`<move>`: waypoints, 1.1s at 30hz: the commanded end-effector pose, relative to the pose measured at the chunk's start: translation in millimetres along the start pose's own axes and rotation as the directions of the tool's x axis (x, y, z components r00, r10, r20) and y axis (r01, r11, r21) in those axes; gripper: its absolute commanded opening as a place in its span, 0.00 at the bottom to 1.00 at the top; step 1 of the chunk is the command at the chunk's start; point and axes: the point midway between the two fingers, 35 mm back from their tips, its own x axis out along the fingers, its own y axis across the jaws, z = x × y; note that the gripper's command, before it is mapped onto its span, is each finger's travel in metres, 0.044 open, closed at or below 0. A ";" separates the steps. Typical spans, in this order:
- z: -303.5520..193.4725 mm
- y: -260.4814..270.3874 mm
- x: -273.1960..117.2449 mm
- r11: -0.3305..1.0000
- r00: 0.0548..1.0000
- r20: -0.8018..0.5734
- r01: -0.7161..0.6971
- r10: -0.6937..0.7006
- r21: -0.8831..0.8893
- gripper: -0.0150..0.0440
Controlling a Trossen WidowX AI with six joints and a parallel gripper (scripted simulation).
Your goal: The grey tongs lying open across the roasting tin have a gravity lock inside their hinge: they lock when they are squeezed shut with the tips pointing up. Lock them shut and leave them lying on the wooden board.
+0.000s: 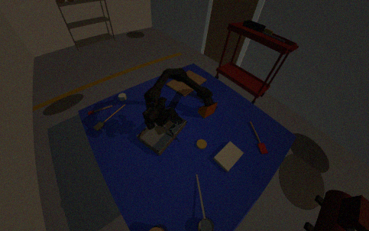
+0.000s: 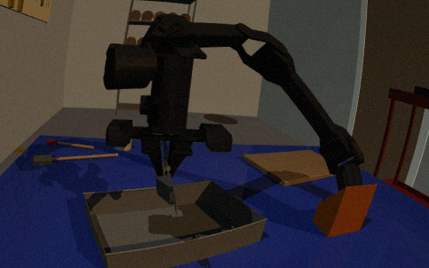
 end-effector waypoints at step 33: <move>134.5 -22.3 -36.0 0.984 0.999 -0.040 0.000 0.007 0.180 0.00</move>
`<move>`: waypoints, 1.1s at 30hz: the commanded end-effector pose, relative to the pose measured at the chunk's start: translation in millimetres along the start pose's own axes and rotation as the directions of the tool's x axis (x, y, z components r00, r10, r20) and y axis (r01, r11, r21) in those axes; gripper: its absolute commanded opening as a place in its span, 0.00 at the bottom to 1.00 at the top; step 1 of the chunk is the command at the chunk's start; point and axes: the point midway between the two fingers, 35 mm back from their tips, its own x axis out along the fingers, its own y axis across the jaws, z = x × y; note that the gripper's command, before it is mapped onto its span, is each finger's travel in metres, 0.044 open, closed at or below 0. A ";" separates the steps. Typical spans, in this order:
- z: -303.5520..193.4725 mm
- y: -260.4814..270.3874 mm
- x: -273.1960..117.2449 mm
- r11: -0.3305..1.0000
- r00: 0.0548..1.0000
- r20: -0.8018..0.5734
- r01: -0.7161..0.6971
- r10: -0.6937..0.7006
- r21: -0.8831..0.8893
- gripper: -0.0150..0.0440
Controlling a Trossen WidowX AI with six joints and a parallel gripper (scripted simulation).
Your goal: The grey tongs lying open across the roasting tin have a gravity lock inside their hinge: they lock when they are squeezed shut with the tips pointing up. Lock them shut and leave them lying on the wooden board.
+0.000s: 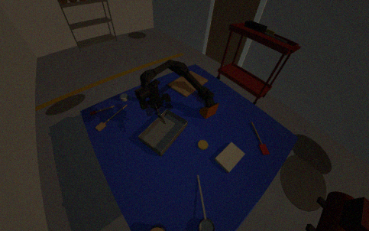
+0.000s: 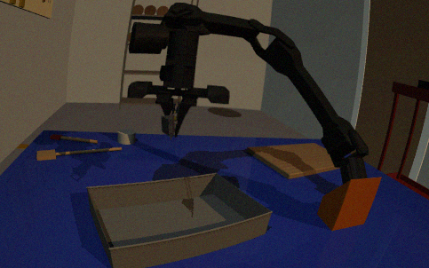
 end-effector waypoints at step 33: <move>227.0 -102.5 -15.7 0.929 0.998 0.052 -0.037 0.019 0.368 0.00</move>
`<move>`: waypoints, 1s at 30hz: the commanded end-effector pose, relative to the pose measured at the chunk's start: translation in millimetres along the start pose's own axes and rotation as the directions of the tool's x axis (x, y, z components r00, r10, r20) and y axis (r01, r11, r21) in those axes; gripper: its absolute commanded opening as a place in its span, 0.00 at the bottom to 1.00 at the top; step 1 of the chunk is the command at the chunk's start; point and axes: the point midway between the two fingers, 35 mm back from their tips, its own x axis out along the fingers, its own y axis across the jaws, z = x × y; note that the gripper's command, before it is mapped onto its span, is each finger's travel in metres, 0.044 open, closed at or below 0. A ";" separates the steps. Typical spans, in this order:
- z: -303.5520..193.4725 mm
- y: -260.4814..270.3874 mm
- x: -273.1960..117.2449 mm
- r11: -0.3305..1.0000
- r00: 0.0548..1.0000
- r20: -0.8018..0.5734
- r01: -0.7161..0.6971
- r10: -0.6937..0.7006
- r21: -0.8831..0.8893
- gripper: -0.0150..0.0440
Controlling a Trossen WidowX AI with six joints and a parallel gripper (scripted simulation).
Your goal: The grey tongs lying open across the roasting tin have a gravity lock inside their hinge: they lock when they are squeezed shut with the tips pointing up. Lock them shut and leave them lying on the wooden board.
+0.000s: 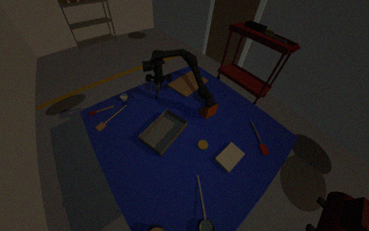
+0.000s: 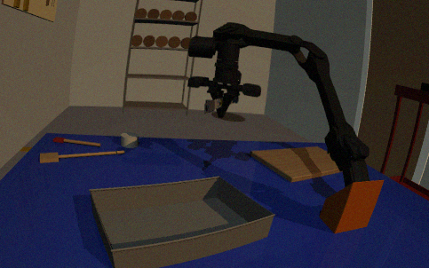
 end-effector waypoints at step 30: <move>88.0 -50.3 40.3 0.976 0.982 -0.118 0.162 -0.146 0.147 0.00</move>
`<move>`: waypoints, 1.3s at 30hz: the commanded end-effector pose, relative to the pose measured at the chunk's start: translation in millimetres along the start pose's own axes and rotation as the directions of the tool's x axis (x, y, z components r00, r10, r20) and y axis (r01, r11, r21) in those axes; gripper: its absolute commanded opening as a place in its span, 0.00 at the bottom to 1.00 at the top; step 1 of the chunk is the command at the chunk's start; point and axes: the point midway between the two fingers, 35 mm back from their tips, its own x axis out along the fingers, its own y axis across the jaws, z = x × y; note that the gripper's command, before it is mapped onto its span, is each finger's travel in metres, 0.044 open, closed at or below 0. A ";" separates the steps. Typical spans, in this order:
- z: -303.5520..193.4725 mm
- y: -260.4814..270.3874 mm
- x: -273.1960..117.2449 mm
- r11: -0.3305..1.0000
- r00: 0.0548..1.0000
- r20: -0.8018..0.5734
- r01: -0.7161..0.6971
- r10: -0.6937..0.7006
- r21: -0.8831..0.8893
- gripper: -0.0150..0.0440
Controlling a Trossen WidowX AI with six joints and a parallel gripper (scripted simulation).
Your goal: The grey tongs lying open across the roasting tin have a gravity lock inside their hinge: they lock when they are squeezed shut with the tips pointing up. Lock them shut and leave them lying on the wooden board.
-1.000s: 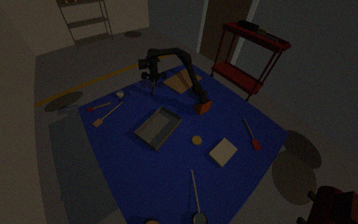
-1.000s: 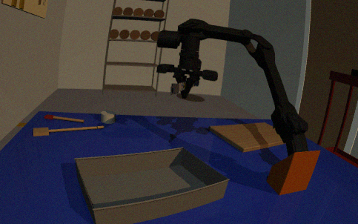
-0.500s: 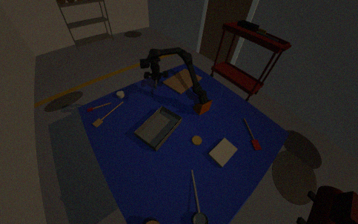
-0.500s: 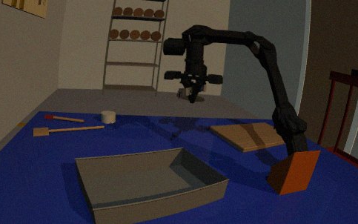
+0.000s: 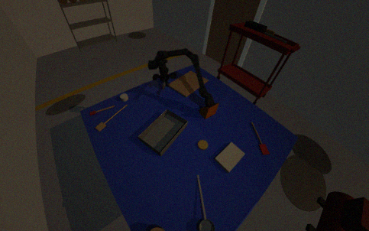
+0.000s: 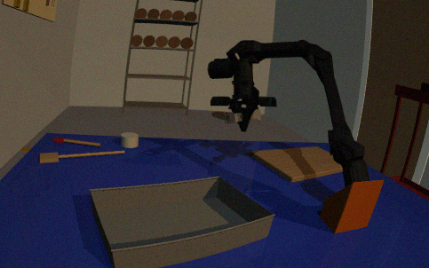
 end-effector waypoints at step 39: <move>113.3 -78.1 15.6 0.977 0.991 -0.130 0.024 0.003 0.210 0.00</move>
